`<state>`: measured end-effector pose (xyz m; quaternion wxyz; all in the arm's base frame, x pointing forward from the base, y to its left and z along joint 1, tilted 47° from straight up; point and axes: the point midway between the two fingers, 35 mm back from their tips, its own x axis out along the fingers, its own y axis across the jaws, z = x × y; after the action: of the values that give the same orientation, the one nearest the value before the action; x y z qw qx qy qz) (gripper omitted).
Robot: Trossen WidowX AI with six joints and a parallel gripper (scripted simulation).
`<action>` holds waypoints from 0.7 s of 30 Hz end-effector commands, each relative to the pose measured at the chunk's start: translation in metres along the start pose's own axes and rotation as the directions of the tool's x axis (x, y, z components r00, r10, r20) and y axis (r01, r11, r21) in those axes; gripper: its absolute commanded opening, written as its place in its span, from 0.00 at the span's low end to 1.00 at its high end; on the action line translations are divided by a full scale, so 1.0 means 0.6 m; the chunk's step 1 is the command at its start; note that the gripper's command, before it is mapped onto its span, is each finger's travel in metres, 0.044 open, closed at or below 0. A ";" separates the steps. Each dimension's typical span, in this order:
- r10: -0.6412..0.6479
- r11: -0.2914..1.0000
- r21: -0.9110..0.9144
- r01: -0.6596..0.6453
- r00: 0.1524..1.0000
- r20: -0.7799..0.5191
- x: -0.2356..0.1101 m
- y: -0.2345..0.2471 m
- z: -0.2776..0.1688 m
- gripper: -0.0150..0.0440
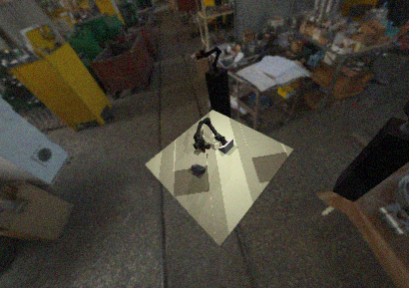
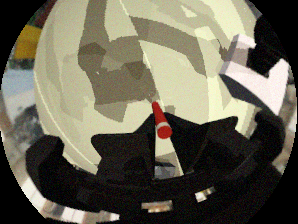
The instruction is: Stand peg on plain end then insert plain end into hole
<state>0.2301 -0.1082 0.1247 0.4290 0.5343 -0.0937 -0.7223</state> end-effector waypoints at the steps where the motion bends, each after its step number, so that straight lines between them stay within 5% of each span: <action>1: 0.000 1.000 0.007 0.000 1.000 -0.010 -0.026 0.003 -0.005 0.25; 21: 0.013 1.000 -0.010 -0.013 1.000 -0.024 -0.105 -0.005 -0.011 0.25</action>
<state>0.2342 -0.0618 0.1635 0.4354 0.5341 -0.0915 -0.7188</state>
